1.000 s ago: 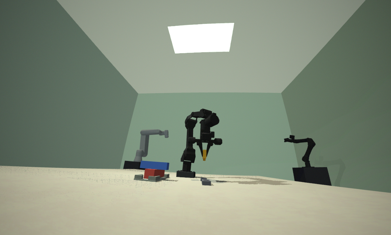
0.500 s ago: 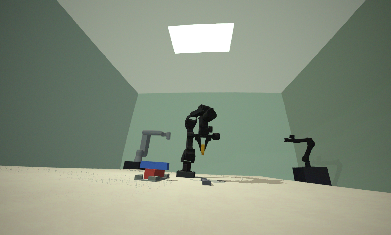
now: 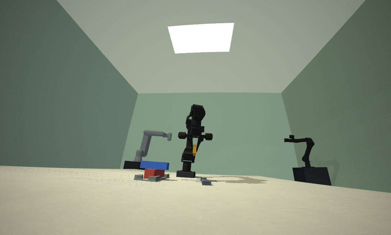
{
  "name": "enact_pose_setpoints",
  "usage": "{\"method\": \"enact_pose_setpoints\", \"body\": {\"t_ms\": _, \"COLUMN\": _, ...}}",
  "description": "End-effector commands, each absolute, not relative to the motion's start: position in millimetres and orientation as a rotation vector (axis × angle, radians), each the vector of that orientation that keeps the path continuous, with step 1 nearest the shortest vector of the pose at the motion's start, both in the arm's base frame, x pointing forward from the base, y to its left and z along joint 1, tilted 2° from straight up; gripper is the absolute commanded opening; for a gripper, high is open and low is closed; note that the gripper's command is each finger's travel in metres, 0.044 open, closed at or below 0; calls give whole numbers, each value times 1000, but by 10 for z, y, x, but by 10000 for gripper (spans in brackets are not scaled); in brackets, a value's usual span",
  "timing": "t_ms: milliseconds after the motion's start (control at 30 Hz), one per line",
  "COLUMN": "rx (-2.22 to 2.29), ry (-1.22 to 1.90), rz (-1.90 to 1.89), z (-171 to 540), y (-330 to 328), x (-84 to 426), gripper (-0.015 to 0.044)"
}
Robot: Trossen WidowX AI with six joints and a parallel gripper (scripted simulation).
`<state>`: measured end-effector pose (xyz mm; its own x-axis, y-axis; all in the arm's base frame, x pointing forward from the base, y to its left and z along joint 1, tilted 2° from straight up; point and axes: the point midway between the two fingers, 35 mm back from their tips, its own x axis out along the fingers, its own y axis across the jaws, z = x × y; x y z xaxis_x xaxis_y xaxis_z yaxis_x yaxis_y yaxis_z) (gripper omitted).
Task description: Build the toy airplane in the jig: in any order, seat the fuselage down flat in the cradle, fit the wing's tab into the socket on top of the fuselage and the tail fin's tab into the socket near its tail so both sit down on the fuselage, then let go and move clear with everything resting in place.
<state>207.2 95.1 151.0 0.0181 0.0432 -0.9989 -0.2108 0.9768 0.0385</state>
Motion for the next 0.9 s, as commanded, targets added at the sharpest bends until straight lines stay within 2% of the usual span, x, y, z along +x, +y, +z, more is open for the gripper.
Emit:
{"method": "enact_pose_setpoints", "body": {"t_ms": 0, "rx": -136, "ry": 1549, "rz": 200, "z": 1458, "y": 838, "x": 2110, "gripper": 0}}
{"method": "enact_pose_setpoints", "body": {"t_ms": 867, "rx": -142, "ry": 1547, "rz": 192, "z": 1257, "y": 24, "x": 2285, "gripper": 0}}
